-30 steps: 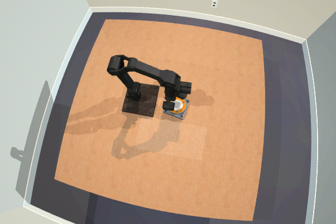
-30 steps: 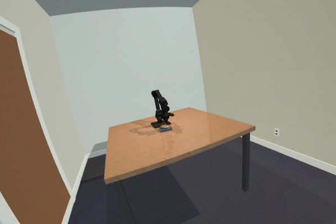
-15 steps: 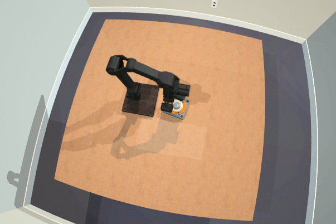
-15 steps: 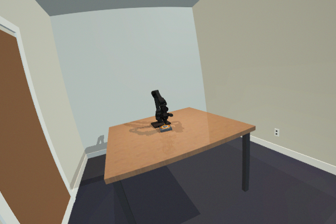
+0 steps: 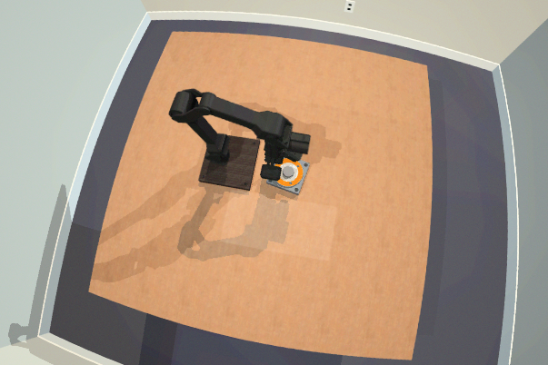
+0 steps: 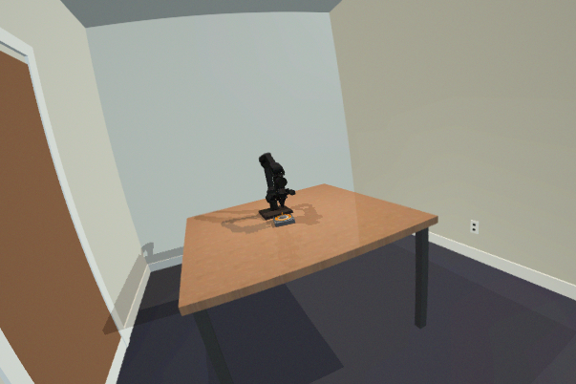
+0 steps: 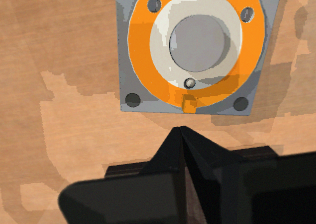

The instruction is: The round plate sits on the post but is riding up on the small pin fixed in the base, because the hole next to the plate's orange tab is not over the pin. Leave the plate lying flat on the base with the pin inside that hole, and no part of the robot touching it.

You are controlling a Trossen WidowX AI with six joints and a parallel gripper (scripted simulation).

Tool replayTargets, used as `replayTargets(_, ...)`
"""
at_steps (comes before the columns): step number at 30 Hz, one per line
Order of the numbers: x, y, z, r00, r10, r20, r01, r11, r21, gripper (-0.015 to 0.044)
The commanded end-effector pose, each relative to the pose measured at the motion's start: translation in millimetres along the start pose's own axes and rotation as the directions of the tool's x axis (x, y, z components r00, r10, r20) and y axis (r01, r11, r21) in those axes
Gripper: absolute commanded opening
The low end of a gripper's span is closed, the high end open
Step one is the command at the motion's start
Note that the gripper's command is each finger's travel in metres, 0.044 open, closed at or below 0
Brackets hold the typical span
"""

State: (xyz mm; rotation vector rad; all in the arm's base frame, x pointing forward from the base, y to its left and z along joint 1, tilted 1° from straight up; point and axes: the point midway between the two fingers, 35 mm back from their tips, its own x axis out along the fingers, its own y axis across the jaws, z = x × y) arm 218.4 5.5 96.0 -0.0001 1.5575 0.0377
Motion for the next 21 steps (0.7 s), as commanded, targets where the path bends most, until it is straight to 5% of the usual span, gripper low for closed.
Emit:
replayTargets(1,-11.1,0.1,-0.2,1.0,-0.006,0.005,0.006,1.0,-0.005,0.0)
replayTargets(21,-3.5,0.2,0.2,1.0,0.0,0.003,0.0,1.0,-0.001,0.0)
